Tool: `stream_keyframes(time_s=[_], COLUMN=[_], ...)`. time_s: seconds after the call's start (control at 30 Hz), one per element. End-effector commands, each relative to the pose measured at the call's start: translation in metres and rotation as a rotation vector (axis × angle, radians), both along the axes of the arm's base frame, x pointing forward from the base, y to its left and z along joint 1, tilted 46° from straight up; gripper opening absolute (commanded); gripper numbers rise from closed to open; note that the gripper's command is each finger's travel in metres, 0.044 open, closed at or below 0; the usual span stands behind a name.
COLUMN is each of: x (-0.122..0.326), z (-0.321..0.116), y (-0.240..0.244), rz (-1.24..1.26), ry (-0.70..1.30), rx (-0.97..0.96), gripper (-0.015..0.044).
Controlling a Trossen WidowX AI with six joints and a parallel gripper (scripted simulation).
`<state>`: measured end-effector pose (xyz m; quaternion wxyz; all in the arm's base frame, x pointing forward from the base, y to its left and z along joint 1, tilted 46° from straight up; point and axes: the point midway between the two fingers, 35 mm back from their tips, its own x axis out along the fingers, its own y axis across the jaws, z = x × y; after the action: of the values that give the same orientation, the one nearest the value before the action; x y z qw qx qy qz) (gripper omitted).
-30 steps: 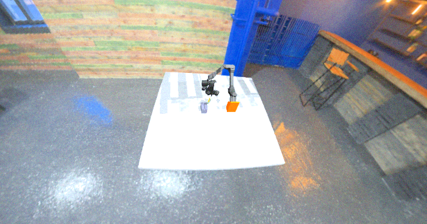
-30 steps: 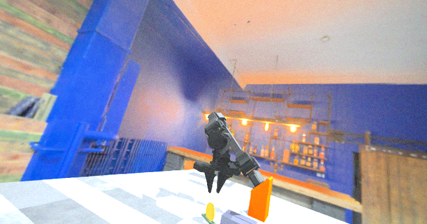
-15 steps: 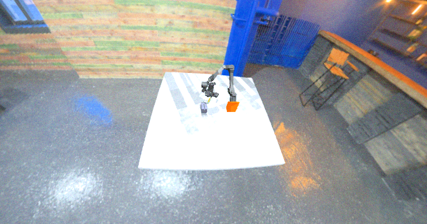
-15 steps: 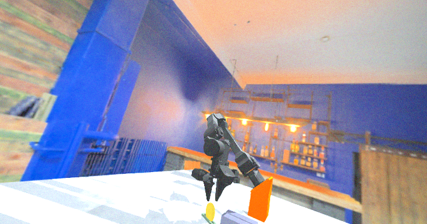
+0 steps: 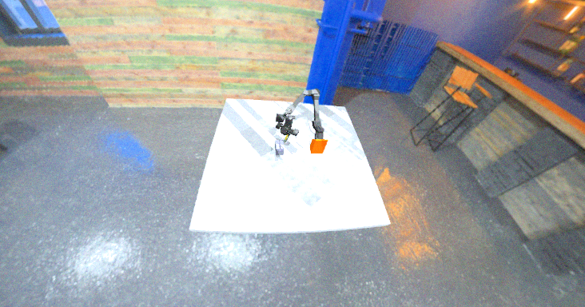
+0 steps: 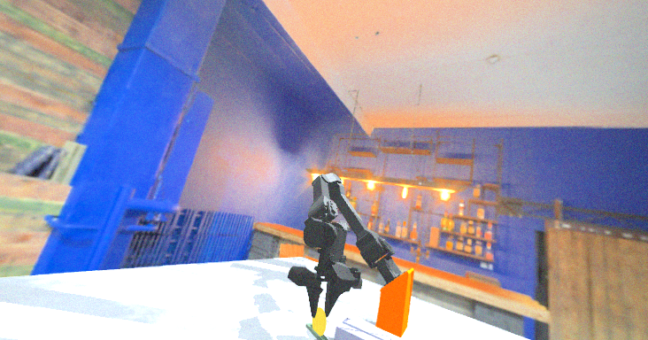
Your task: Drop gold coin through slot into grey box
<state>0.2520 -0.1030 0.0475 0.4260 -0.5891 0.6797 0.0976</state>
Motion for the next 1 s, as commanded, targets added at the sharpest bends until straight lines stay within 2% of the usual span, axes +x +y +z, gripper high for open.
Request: stream_keyframes(time_s=[0.0, 0.5, 0.7, 0.97], x=[-0.001, -0.003, -0.003, -0.003], z=[-0.005, -0.018, -0.018, -0.018], y=[-0.006, -0.022, -0.022, -0.022], rz=[-0.001, -0.001, -0.001, -0.001], ry=[0.008, 0.008, 0.008, 0.008], rx=[-0.005, -0.01, -0.01, -0.01], gripper=[0.0161, 0.0161, 0.0003, 0.0])
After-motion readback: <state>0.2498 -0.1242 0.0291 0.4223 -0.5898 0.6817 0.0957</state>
